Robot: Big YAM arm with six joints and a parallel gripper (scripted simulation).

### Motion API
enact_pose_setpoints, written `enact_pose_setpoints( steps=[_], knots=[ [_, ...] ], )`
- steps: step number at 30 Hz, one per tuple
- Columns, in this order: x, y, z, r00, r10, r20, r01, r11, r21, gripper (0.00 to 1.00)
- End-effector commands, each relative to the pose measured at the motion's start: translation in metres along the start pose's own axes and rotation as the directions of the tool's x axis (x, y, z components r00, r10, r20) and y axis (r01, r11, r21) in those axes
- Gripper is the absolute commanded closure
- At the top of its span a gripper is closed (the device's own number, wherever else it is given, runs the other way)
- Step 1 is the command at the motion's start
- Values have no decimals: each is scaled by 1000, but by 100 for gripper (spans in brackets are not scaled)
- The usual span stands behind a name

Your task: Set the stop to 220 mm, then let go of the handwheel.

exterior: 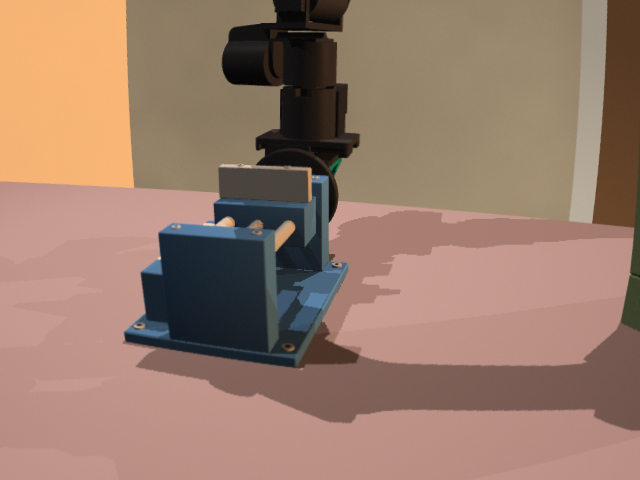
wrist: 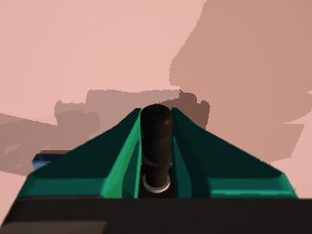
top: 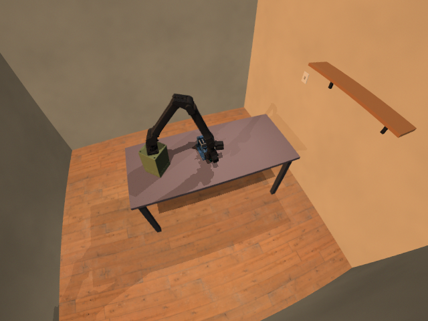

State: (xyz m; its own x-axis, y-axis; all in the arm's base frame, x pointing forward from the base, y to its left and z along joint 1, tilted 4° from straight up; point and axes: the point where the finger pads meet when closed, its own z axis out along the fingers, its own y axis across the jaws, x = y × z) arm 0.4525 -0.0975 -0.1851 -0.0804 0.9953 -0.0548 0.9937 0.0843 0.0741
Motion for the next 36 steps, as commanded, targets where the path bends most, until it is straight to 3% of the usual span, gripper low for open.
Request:
enact_pose_setpoints(
  steps=[1,23,27,36],
  knots=[
    [-10,-4,-15,1000,2,11,-2,1000,5,94],
    [-10,-6,-16,1000,2,11,-2,1000,5,94],
    [-13,9,-17,1000,6,16,-5,1000,-13,94],
    [-8,13,-9,1000,5,12,-5,1000,-1,94]
  ],
)
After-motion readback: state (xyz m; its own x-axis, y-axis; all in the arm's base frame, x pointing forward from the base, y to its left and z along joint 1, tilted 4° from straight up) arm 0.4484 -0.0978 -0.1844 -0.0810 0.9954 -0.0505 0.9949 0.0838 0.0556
